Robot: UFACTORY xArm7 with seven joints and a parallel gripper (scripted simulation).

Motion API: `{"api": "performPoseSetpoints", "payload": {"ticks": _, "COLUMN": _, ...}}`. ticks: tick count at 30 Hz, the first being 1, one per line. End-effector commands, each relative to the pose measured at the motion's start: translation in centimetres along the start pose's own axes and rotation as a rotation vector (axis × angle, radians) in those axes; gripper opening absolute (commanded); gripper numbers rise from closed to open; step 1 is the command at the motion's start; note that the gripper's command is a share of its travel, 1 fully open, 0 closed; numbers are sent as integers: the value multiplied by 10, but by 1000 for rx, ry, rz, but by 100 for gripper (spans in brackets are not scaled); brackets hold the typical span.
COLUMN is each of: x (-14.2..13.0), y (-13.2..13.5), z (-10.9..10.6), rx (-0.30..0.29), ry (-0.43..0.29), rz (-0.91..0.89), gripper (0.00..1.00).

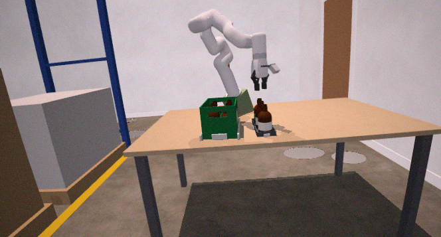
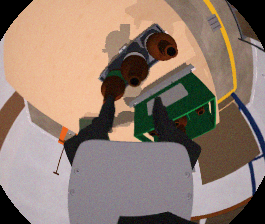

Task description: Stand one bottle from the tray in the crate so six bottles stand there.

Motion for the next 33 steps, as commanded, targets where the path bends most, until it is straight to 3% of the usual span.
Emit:
{"api": "performPoseSetpoints", "payload": {"ticks": 1, "x": 1, "y": 0, "z": -1, "rx": 0, "ry": 4, "rz": 0, "gripper": 65}}
{"api": "performPoseSetpoints", "payload": {"ticks": 33, "x": 1, "y": 0, "z": 21, "rx": 0, "ry": 4, "rz": 0, "gripper": 65}}
Point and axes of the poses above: the point where the finger pads meet when closed, its own z axis out along the fingers, its own y axis across the jaws, x = y × z, the point moved 3 cm from there along -z, back along the fingers, and after that the axes turned 7 degrees about z, right-handed, at the moved point
